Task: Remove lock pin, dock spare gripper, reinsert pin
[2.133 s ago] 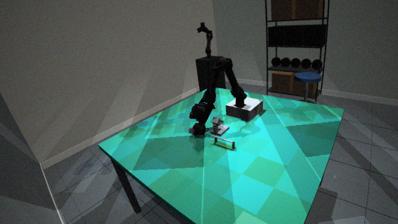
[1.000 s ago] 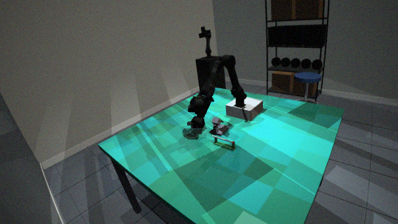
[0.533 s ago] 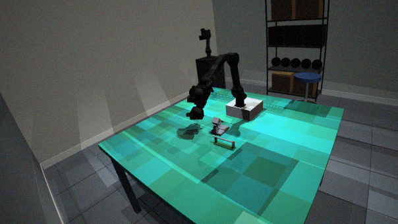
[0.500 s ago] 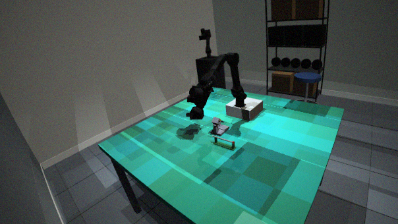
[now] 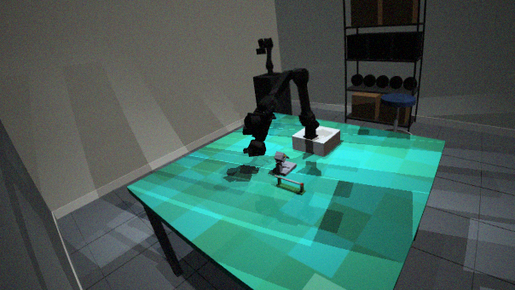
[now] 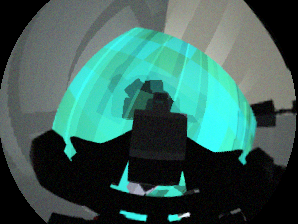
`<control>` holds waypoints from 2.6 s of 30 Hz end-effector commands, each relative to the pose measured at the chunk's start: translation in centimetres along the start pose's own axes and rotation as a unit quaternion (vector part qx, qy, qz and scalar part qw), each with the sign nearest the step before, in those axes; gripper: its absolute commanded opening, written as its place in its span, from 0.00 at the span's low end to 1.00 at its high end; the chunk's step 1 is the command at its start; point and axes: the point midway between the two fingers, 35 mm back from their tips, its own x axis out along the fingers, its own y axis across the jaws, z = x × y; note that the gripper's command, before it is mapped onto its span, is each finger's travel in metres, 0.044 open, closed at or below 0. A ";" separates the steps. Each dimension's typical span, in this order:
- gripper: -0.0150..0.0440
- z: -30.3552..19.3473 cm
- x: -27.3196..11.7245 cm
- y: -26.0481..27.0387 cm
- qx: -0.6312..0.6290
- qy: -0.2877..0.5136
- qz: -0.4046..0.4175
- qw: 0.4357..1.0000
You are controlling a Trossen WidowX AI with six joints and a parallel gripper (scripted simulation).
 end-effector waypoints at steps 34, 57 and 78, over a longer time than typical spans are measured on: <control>0.25 -7.9 1.0 -6.5 -0.097 0.292 0.044 0.950; 0.25 -12.5 -2.3 -8.6 -0.078 0.466 0.175 0.864; 0.25 -13.1 -7.2 -8.4 0.024 0.541 0.357 0.761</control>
